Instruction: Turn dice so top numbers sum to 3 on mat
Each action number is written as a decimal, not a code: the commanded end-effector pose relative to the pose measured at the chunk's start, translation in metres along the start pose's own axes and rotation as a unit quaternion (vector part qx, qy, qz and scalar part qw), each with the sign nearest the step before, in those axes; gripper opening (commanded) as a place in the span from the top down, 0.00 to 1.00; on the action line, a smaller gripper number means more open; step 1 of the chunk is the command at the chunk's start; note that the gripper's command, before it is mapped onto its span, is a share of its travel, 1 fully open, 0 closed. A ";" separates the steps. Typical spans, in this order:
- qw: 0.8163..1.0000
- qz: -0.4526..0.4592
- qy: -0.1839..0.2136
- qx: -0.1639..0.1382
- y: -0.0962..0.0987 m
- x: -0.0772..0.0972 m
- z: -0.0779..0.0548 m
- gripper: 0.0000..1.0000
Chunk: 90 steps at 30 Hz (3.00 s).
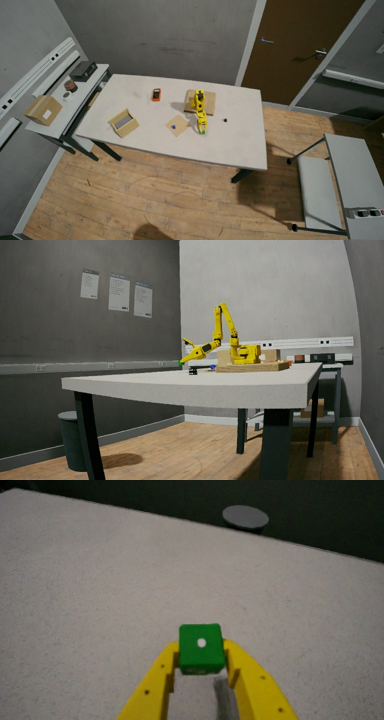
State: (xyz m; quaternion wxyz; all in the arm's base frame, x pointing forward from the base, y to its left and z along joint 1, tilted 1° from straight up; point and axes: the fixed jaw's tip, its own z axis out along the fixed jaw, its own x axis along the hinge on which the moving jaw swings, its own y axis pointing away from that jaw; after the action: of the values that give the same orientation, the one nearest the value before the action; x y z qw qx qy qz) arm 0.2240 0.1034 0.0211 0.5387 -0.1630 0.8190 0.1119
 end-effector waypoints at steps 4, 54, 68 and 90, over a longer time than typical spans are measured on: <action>1.000 -0.004 -0.007 -0.001 0.001 0.000 0.002 1.00; 1.000 -0.004 -0.007 -0.001 0.001 0.016 0.008 1.00; 1.000 -0.004 -0.007 -0.001 0.001 0.021 0.011 1.00; 1.000 -0.004 -0.007 -0.001 0.001 0.026 0.012 1.00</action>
State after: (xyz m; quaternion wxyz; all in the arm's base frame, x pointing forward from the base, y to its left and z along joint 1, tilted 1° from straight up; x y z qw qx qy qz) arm 0.2249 0.1038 -0.0067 0.5419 -0.1626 0.8168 0.1126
